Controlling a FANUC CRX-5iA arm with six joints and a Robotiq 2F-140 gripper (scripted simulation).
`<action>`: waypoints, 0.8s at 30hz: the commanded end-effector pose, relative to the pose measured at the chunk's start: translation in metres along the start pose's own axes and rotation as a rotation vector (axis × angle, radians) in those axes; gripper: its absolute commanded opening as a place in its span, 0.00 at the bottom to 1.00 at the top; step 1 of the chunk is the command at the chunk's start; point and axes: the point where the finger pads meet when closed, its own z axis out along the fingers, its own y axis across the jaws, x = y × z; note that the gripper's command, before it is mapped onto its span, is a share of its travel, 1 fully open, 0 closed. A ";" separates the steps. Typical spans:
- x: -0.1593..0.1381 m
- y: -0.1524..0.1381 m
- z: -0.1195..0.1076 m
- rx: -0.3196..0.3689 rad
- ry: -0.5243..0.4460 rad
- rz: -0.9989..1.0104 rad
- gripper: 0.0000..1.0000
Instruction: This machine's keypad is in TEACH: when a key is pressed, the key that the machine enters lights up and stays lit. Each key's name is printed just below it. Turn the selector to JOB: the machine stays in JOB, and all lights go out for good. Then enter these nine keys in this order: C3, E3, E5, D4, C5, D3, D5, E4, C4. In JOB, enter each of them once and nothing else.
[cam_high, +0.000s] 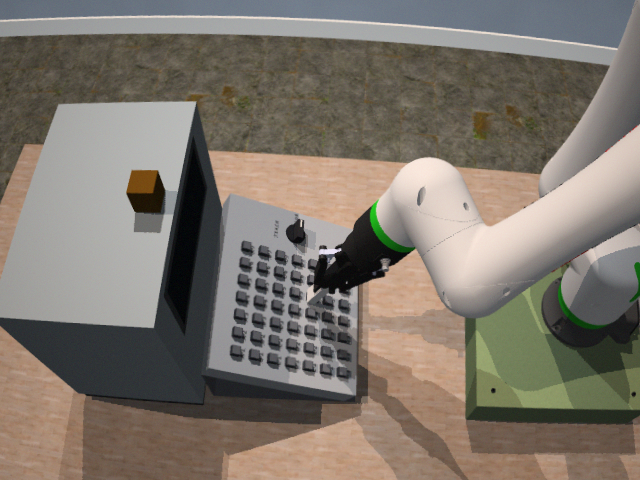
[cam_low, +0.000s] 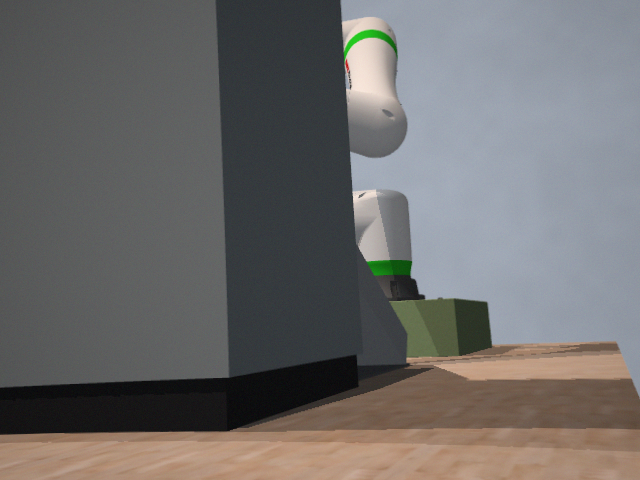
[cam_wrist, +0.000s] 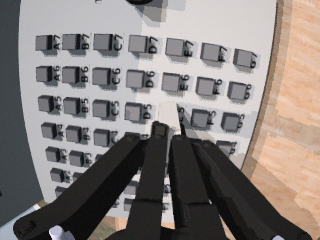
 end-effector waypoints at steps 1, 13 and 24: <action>0.000 0.000 0.000 0.000 0.000 0.000 0.00; 0.000 0.000 -0.002 0.000 0.000 0.000 0.00; 0.000 0.000 -0.018 0.000 0.000 0.000 0.00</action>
